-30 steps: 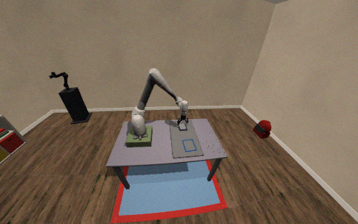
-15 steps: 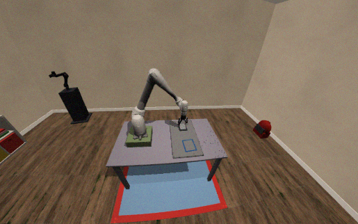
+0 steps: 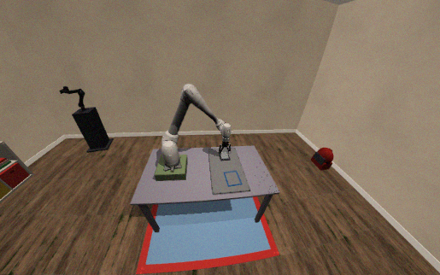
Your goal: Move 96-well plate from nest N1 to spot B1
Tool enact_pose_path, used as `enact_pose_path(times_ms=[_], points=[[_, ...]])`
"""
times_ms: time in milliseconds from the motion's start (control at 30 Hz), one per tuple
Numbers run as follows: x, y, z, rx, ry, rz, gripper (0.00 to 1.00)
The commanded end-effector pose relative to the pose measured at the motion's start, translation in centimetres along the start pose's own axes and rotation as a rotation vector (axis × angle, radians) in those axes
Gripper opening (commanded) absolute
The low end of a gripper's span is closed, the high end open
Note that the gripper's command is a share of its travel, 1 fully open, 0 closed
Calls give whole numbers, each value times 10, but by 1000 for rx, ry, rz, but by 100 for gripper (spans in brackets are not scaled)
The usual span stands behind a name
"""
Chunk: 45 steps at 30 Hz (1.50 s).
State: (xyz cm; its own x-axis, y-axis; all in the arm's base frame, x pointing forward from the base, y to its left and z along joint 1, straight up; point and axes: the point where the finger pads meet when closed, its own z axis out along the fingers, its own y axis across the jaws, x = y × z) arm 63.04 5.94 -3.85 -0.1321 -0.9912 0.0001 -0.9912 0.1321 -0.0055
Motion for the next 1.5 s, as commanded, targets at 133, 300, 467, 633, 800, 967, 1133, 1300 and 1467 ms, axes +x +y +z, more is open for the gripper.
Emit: enact_pose_path(times_ms=[133,300,467,633,800,967,1133,1300,1467], points=[[0,0,-5,0,0,0,0],[0,0,-13,0,0,0,0],[0,0,-22,0,0,0,0],[0,0,-28,0,0,0,0],[0,0,-35,0,0,0,0],[0,0,-43,0,0,0,0],[0,0,-52,0,0,0,0],[0,0,-57,0,0,0,0],[0,0,-63,0,0,0,0]])
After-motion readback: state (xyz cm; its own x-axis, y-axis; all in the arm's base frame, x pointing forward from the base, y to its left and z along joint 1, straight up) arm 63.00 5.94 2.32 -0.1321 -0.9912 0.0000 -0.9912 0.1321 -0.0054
